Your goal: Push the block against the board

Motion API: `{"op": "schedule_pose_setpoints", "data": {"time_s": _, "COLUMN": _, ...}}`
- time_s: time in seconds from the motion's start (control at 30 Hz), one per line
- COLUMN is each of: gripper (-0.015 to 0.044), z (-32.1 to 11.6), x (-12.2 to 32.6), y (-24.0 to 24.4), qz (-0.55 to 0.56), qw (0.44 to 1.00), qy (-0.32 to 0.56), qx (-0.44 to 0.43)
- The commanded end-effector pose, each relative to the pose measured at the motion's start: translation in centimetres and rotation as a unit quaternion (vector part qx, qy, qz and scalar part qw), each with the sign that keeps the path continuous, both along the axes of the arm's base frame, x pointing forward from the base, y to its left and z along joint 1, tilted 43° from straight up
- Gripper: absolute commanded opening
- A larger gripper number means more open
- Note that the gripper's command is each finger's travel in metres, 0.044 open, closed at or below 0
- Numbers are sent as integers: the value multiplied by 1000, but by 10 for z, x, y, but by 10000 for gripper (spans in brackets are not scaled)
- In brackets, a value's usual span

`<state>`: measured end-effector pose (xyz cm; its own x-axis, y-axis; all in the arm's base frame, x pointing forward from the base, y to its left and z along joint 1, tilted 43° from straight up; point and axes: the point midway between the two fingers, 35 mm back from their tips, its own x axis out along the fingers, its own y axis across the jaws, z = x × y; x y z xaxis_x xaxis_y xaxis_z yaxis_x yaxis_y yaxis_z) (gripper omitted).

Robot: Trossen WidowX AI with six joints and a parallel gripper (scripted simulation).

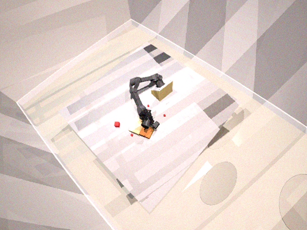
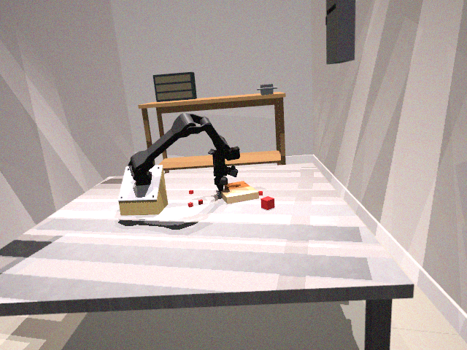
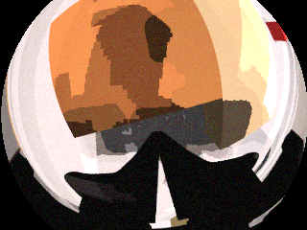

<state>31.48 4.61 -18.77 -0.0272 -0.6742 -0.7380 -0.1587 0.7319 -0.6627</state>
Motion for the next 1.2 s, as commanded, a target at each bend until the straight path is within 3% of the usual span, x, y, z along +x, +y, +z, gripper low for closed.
{"op": "schedule_pose_setpoints", "data": {"time_s": 0.0, "gripper": 0, "z": 1, "x": 4, "y": 1, "qz": 6, "qw": 1000, "qy": -4, "qx": -1}}
{"op": "schedule_pose_setpoints", "data": {"time_s": 0.83, "gripper": 0, "z": -1, "x": 27, "y": 4, "qz": 6, "qw": 1000, "qy": -4, "qx": 0}}
{"op": "schedule_pose_setpoints", "data": {"time_s": 1.17, "gripper": 0, "z": -1, "x": 16, "y": 4, "qz": 6, "qw": 1000, "qy": -4, "qx": 0}}
